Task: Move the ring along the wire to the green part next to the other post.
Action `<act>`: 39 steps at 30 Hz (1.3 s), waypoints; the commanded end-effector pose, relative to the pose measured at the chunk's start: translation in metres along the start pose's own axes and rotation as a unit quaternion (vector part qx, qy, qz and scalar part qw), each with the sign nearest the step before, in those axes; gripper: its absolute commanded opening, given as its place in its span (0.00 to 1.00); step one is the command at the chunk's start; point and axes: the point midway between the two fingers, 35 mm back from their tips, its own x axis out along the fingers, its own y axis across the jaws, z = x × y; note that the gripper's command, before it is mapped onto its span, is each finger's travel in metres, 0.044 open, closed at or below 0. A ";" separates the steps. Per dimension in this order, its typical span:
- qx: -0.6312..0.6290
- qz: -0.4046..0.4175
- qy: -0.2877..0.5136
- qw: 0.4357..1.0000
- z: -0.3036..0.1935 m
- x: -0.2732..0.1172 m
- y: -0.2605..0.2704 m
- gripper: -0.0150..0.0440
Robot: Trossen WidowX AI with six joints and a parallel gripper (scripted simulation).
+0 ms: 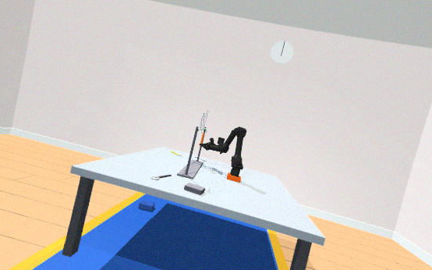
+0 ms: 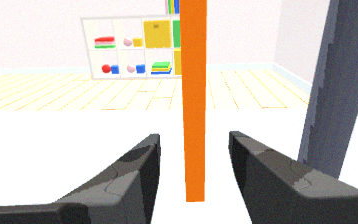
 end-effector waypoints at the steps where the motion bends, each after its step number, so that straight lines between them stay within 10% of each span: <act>1: -0.001 -0.001 -0.003 1.000 0.002 0.009 -0.001 0.53; 34: -0.001 -0.001 -0.004 1.000 0.003 0.024 0.001 0.53; 39: -0.002 0.000 -0.003 1.000 0.002 0.024 0.002 0.30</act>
